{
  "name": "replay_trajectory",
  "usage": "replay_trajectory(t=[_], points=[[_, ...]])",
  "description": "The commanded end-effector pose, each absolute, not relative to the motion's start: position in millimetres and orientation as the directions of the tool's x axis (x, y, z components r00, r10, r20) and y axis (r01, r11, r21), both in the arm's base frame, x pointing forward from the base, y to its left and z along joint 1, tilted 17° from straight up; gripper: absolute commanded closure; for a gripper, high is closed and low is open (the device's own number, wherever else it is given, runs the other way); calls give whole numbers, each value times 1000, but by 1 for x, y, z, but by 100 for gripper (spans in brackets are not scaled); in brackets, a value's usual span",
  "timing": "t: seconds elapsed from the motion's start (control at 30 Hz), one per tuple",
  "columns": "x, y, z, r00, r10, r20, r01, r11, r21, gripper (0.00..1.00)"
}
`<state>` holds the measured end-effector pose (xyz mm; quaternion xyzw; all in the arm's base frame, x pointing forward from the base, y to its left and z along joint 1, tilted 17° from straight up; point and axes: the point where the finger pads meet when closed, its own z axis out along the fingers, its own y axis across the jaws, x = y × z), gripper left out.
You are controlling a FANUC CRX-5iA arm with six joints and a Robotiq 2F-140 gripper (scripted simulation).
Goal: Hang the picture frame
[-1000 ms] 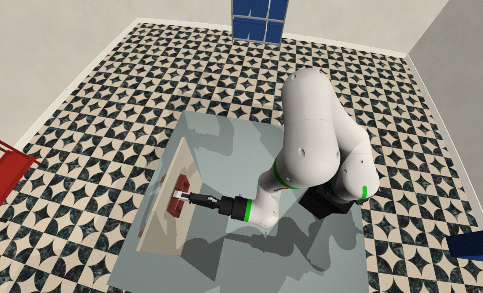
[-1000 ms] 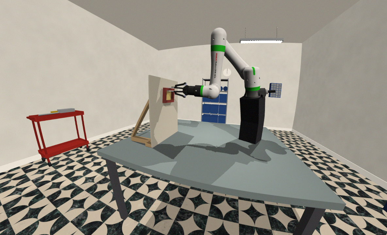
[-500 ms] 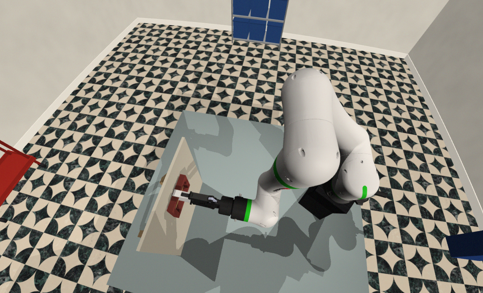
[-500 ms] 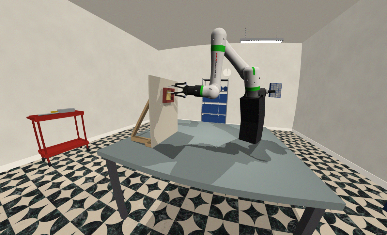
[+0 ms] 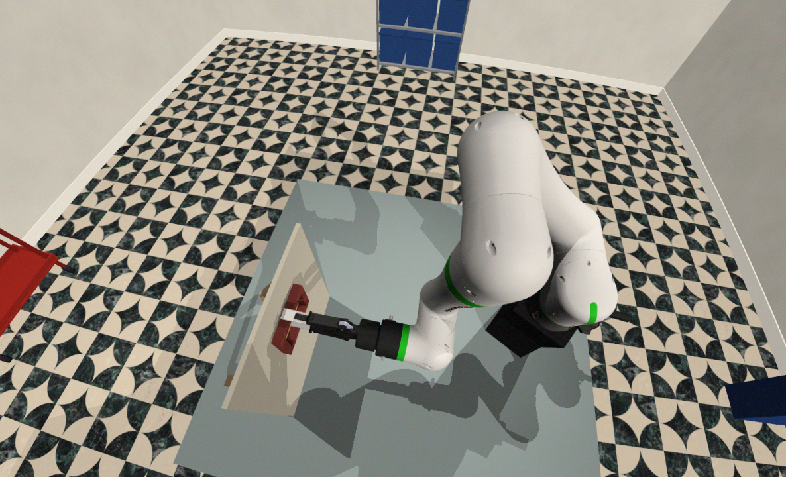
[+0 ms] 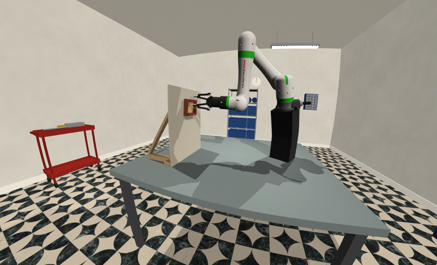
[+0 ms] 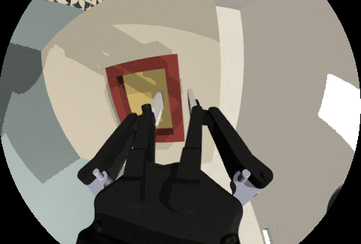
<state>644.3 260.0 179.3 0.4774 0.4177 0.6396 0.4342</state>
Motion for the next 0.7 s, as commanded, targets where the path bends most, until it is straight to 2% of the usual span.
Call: replay_trajectory(t=[0.0, 0.67], points=[[644, 260, 179, -167, 954, 248, -157, -274, 949, 71], [642, 260, 179, -167, 954, 248, -157, -274, 949, 71]])
